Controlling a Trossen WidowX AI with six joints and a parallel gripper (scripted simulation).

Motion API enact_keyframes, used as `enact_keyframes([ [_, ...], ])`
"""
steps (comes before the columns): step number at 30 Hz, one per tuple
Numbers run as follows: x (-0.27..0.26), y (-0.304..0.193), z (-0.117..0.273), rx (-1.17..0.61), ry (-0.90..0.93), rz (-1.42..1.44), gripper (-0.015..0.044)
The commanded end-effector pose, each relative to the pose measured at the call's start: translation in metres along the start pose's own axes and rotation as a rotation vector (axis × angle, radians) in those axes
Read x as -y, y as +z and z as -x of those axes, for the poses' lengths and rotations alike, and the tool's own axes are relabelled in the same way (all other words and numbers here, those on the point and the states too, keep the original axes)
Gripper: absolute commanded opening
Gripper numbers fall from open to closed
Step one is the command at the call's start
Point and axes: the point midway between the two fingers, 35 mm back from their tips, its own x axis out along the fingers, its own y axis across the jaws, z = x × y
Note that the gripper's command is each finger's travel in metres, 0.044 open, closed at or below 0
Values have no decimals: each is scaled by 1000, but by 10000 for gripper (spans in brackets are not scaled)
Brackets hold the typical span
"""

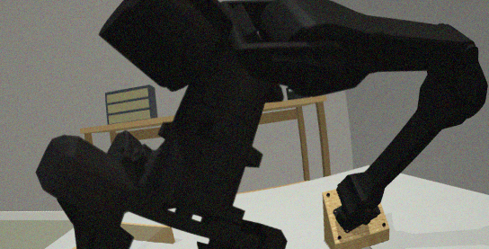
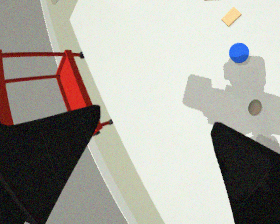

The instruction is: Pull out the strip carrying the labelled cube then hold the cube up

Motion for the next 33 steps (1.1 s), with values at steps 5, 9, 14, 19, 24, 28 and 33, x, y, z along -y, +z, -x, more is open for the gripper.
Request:
enact_keyframes([
  [5, 45, 131, 19, 215, 10, 313, 400],
  [9, 76, 181, 41, 317, -9, 458, 400],
  [14, 125, 233, 77, 446, -59, 638, 400],
  [19, 182, 266, 115, 570, -138, 813, 400],
  [24, 207, 274, 131, 620, -181, 884, 400],
  [28, 207, 274, 131, 620, -181, 884, 400],
  [33, 207, 274, 131, 620, -181, 884, 400],
])
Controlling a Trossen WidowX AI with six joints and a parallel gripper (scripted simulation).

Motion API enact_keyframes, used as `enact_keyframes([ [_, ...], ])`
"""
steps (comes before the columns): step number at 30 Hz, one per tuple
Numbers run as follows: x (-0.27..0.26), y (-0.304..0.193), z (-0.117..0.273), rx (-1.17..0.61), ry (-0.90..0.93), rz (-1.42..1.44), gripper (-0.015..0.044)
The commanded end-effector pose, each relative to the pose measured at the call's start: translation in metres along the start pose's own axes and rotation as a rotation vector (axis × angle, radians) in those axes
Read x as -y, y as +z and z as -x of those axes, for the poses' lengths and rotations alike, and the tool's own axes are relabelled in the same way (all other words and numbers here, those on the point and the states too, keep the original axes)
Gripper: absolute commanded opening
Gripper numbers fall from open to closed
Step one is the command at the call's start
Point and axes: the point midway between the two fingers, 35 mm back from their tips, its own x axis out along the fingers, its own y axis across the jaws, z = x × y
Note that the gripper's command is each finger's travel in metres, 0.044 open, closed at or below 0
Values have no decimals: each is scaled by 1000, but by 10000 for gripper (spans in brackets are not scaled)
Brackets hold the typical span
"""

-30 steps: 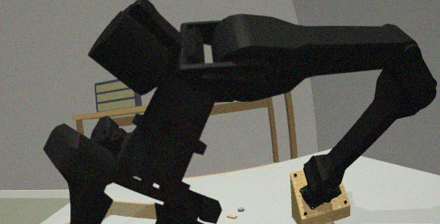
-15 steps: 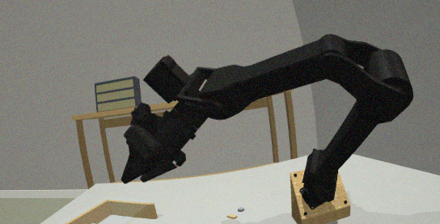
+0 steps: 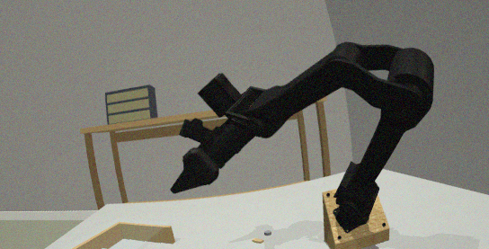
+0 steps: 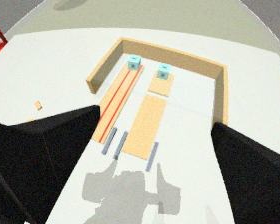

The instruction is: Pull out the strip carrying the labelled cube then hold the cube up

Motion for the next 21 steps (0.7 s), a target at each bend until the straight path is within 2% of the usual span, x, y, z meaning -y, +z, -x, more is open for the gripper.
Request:
enact_keyframes([
  [1, 2, -2, 0, -1, 1, 6, 400],
  [12, 2, -2, 0, -1, 1, 6, 400],
  [15, -1, 2, -11, -54, 2, -19, 321],
  [21, -21, 7, -55, -284, -3, -104, 164],
])
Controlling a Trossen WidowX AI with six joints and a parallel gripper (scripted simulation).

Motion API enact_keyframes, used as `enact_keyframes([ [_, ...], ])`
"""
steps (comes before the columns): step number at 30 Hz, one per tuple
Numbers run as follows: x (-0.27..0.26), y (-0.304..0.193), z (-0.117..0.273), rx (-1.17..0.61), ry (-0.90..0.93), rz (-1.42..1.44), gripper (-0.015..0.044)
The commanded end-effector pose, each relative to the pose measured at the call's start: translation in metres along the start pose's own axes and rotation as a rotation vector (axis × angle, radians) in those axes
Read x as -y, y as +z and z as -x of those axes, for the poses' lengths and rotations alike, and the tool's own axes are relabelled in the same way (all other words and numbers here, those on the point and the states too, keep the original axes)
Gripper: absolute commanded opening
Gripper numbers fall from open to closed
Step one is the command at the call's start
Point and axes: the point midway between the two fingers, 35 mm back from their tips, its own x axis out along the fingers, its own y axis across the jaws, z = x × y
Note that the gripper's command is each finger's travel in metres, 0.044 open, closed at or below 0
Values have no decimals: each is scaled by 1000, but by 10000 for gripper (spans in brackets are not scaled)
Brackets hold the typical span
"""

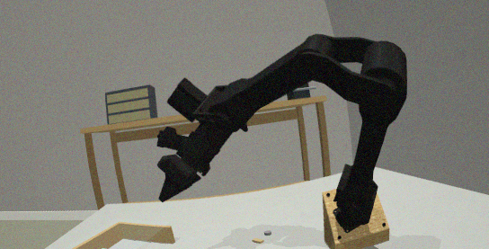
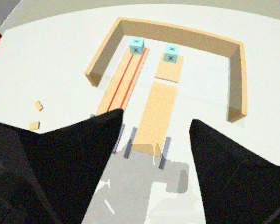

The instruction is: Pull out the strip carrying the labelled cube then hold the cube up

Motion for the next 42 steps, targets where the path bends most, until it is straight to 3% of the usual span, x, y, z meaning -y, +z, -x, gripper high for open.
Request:
enact_keyframes([
  [1, -16, 5, -27, -147, -10, -38, 138],
  [6, -42, 0, -61, -354, -35, -88, 6],
  [17, -101, -33, -108, -762, -120, -136, 0],
  [42, -100, -50, -127, -767, -123, -136, 0],
])
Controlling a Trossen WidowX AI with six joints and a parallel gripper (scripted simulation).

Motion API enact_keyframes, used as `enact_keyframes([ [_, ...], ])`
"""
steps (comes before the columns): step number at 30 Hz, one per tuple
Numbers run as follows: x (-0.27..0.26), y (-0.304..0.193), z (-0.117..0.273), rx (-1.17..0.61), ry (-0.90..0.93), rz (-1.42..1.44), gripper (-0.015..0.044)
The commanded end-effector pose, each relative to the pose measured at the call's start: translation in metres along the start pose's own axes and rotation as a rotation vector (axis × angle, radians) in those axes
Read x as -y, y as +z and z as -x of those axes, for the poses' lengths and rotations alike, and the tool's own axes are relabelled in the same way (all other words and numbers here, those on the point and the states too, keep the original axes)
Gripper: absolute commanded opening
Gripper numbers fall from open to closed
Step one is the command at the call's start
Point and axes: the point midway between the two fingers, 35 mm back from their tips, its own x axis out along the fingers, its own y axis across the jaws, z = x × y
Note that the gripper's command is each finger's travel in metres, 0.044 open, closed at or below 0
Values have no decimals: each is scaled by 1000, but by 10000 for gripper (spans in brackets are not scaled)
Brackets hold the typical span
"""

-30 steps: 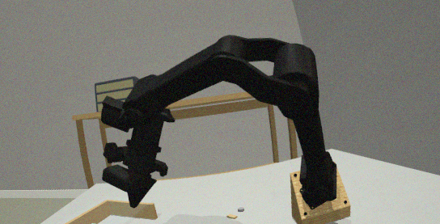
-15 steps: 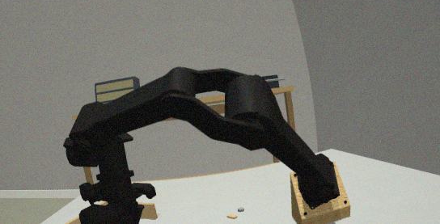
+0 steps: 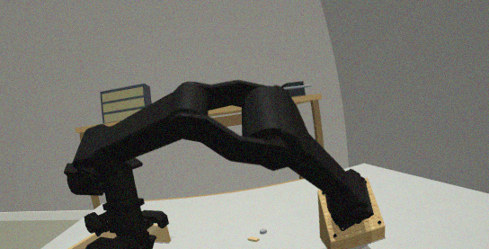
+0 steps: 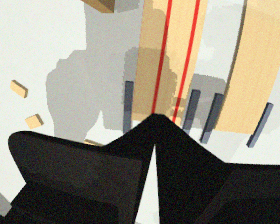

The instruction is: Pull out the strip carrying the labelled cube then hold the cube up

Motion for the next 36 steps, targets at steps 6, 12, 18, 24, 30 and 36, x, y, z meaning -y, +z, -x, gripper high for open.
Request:
enact_keyframes([
  [6, 2, -1, -16, -4, -2, -8, 0],
  [12, 2, -2, -26, -4, -1, -8, 0],
  [18, 3, -3, -36, -4, 0, -8, 0],
  [24, 3, -4, -45, -5, 1, -8, 0],
  [30, 4, -5, -51, -5, 2, -8, 0],
  [36, 4, -5, -51, -5, 2, -8, 0],
])
